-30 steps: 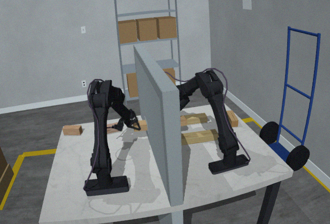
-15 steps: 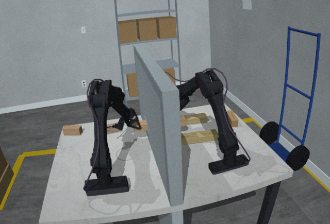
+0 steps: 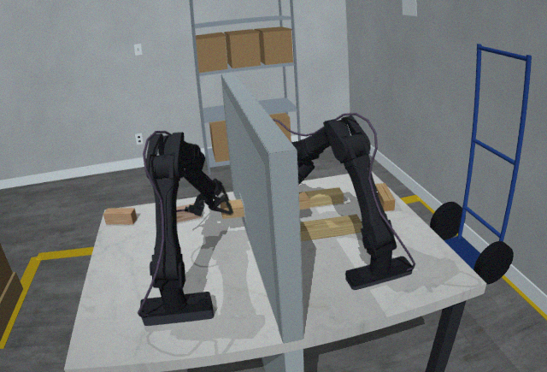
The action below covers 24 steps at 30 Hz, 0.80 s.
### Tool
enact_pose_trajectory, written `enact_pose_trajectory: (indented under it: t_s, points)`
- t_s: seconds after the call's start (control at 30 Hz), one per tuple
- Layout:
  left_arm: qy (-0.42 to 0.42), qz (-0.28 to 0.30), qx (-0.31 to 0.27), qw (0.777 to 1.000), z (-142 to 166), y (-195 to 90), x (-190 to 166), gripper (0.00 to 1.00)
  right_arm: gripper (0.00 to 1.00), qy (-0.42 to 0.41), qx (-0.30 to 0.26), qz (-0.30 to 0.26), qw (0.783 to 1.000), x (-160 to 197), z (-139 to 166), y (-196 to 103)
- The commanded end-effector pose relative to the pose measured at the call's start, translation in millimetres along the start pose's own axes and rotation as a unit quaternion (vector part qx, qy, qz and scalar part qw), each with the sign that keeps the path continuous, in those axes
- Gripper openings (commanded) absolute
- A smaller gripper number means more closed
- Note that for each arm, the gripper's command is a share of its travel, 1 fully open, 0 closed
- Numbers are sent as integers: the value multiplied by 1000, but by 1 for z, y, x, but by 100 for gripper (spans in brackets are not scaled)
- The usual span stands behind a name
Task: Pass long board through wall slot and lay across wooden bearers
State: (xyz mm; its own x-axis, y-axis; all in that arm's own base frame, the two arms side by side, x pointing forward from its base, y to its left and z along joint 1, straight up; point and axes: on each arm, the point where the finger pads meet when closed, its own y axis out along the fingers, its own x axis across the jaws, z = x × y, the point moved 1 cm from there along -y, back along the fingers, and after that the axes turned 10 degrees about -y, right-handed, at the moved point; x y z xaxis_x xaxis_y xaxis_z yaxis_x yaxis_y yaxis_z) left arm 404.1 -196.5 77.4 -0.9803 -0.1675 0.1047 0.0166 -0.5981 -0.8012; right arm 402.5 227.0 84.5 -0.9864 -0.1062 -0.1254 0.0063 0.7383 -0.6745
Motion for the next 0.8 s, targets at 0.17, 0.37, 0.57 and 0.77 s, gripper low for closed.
enact_pose_trajectory:
  t_s: [0.17, 0.37, 0.57, 0.77]
  points:
    - [26, 26, 31, 999, 30, -21, -6, 78, 0, -9, -17, 15, 1000, -12, -18, -13]
    - [18, 16, 25, 999, 22, -15, -5, 78, 0, -9, -17, 15, 1000, -12, -18, -13]
    - [18, 17, 24, 999, 23, -32, -1, 78, 0, -9, -17, 15, 1000, -12, -18, -13]
    - [21, 12, 21, 999, 23, -35, 2, 78, 0, -9, -17, 15, 1000, -12, -18, -13]
